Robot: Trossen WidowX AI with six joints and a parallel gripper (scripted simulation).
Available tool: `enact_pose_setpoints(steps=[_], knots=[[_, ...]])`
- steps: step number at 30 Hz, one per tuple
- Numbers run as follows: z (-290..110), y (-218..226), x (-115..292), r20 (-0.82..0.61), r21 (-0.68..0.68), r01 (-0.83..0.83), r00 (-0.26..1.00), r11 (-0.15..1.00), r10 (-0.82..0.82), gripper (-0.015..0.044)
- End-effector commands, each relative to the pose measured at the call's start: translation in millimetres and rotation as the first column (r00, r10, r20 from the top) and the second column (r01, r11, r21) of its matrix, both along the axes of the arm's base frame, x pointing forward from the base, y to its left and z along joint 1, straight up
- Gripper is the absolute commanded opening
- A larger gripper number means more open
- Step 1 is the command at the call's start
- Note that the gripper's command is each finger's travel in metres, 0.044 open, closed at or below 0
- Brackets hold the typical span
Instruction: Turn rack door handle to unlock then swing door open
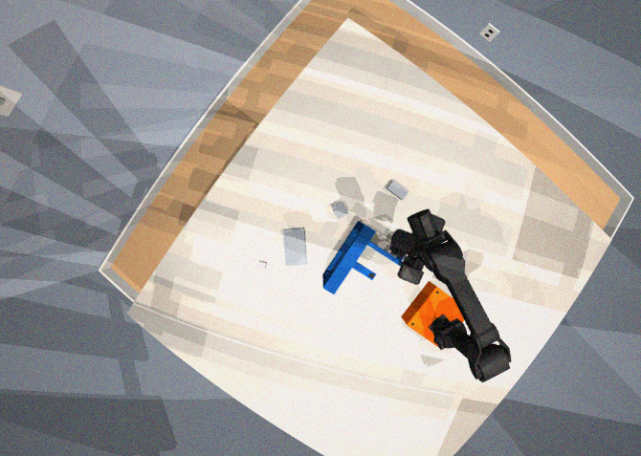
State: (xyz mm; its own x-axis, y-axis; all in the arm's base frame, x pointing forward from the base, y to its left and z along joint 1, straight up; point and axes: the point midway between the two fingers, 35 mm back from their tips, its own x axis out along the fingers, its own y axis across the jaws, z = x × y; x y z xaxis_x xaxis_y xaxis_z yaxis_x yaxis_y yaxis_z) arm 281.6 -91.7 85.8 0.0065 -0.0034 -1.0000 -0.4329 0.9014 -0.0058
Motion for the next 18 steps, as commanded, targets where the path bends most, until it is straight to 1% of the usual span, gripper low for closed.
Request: enact_pose_setpoints(steps=[1, 18], knots=[[9.7, -0.9, 3.3, 0.015, -0.004, -0.006, 1.000, 1.000, 0.006, 0.0282], [34.7, -0.6, 3.2, 0.016, -0.002, -0.007, 1.000, 1.000, 0.007, 0.0282]])
